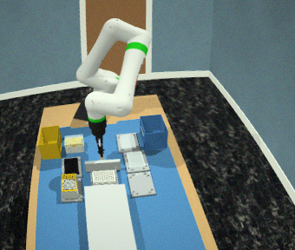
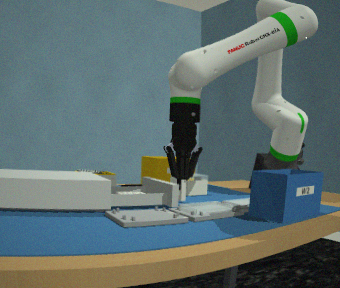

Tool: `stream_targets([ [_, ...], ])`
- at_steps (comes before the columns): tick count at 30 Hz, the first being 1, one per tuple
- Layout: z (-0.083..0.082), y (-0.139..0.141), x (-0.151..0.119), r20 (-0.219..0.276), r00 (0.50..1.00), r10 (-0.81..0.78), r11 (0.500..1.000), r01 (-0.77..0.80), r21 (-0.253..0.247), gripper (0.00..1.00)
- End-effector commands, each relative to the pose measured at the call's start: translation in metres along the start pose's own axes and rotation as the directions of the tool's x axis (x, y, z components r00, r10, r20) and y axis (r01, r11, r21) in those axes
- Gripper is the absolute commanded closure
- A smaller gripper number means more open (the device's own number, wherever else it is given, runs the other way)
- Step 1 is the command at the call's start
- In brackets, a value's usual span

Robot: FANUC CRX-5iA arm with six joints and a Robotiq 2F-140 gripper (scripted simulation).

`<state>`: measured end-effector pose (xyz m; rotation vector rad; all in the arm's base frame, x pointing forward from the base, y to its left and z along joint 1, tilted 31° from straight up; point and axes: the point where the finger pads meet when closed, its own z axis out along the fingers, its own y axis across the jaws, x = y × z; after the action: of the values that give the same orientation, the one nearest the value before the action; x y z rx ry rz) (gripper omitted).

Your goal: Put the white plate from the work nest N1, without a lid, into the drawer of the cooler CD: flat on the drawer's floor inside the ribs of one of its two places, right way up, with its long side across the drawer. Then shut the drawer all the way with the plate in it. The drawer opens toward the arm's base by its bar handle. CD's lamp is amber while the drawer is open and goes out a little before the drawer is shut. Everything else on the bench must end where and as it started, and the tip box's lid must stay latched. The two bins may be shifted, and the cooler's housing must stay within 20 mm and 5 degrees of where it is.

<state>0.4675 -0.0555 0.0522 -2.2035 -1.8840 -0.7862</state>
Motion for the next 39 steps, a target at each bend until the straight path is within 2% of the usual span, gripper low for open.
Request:
stream_targets([
  [1,0.000,0.000,0.000,0.000,1.000,0.000,1.000,0.000,0.000,1.00],
  [39,0.000,0.040,0.000,0.000,1.000,0.000,1.000,0.000,0.000,1.00],
])
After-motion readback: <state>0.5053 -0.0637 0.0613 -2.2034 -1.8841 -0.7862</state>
